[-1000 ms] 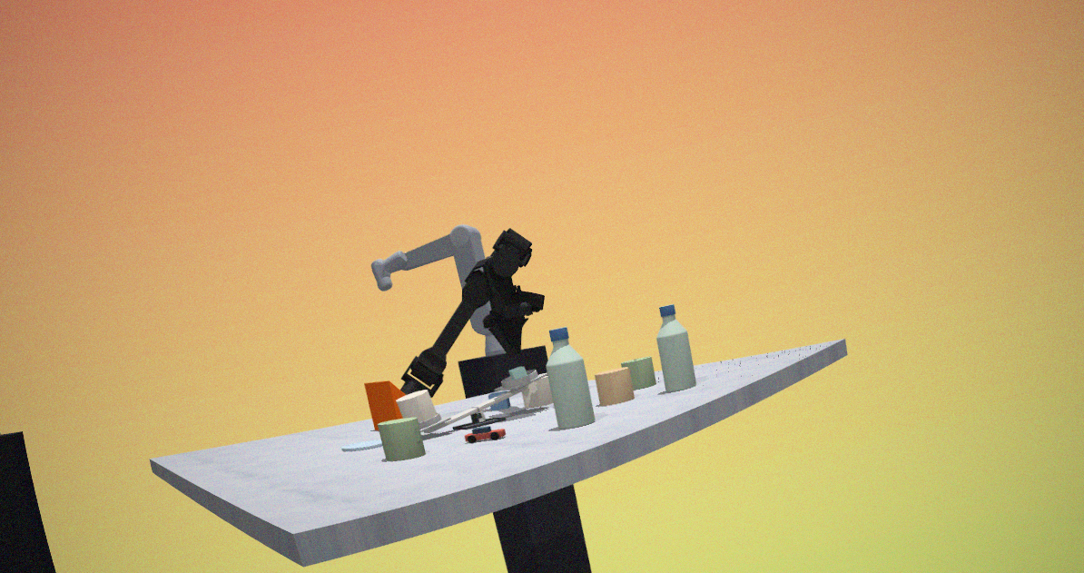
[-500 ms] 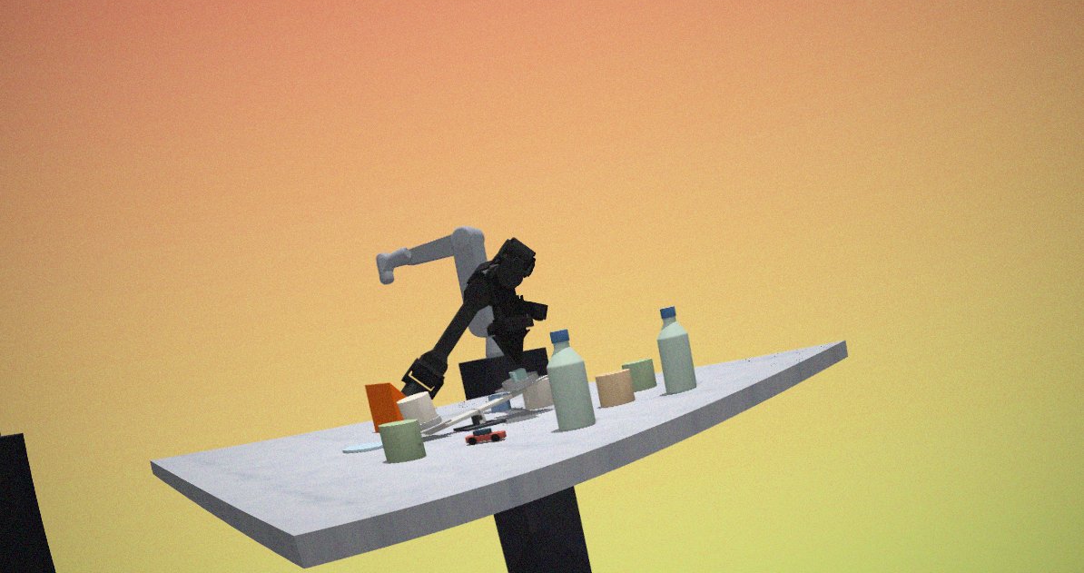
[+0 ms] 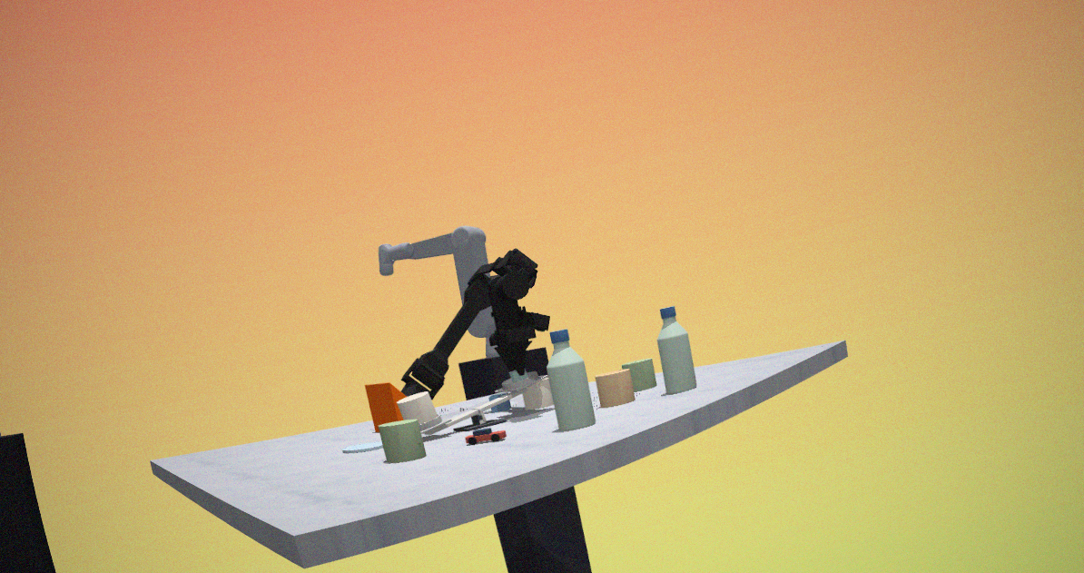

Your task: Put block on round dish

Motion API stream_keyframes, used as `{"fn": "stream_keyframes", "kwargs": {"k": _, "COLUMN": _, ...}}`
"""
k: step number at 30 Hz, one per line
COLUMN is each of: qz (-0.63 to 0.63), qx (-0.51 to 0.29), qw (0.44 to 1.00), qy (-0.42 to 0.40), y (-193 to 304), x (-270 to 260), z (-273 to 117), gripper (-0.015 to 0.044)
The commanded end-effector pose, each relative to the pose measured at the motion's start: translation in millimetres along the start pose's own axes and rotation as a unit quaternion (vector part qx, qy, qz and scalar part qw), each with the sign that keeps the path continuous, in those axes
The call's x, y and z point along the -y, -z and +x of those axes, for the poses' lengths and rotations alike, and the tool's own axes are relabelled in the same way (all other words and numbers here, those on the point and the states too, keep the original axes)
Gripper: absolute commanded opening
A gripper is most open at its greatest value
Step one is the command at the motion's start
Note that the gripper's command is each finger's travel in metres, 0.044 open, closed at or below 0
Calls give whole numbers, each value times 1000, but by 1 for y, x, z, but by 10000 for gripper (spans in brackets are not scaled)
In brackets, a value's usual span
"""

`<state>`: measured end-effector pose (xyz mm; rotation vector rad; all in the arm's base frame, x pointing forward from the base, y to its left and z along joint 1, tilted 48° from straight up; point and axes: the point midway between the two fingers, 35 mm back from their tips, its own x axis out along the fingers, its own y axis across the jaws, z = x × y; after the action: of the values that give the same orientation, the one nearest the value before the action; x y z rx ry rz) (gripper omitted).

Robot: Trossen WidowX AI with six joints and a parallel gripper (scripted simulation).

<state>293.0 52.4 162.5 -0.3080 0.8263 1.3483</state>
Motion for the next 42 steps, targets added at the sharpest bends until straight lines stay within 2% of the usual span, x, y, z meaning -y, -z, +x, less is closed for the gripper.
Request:
{"fn": "stream_keyframes", "kwargs": {"k": 1, "qz": 1, "qx": 2, "qw": 1000, "qy": -1, "y": 0, "x": -1, "z": 8, "gripper": 260}}
{"fn": "stream_keyframes", "kwargs": {"k": 4, "qz": 1, "qx": 2, "qw": 1000, "qy": -1, "y": 0, "x": -2, "z": 10, "gripper": 260}}
{"fn": "stream_keyframes", "kwargs": {"k": 8, "qz": 1, "qx": 2, "qw": 1000, "qy": -1, "y": 0, "x": -2, "z": 10, "gripper": 155}}
{"fn": "stream_keyframes", "kwargs": {"k": 16, "qz": 1, "qx": 2, "qw": 1000, "qy": -1, "y": 0, "x": -2, "z": 10, "gripper": 102}}
{"fn": "stream_keyframes", "kwargs": {"k": 20, "qz": 2, "qx": 3, "qw": 1000, "qy": 10, "y": -1, "x": -1, "z": 0, "gripper": 0}}
{"fn": "stream_keyframes", "kwargs": {"k": 32, "qz": 7, "qx": 7, "qw": 995, "qy": 96, "y": 1, "x": -7, "z": -80, "gripper": 0}}
{"fn": "stream_keyframes", "kwargs": {"k": 42, "qz": 10, "qx": 2, "qw": 995, "qy": 99, "y": 16, "x": 6, "z": -84, "gripper": 0}}
